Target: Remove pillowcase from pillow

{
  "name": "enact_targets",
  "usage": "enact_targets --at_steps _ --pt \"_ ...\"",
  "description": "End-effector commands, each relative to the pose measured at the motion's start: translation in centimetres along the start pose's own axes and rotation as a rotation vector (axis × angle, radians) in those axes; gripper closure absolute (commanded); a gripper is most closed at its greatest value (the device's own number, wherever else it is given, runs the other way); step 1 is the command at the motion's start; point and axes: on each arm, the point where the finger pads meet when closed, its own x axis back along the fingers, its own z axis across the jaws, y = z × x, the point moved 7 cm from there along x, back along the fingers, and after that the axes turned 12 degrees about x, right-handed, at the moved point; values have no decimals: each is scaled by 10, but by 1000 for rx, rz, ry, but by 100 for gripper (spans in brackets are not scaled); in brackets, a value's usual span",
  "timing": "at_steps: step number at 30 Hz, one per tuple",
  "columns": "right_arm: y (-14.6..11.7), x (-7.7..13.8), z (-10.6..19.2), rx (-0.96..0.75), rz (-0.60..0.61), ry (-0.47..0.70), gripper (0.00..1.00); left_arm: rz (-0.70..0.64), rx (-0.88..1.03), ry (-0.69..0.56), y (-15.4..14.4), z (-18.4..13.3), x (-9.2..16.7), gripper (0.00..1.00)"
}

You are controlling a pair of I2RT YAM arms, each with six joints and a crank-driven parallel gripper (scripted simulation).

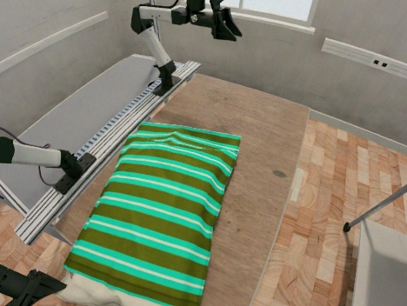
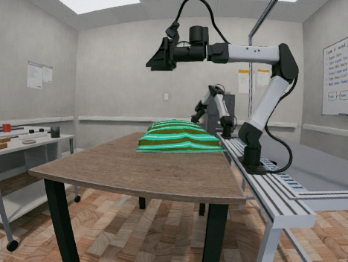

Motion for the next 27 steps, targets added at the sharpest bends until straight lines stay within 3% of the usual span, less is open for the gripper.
enact_targets --at_steps 1,12,13,15,27 --pt "14 3 12 67 -52 17 99 -18 8 4 9 -1 0 37" --pt "14 7 15 72 -58 19 99 22 28 -8 2 -8 -2 37" --pt "14 7 15 72 -58 19 99 72 39 -2 -14 -7 -2 37" --pt "14 7 15 72 -58 19 99 88 65 -16 -10 -16 -2 37" --pt "14 7 15 72 -58 19 99 393 190 -45 -64 -63 5 37"
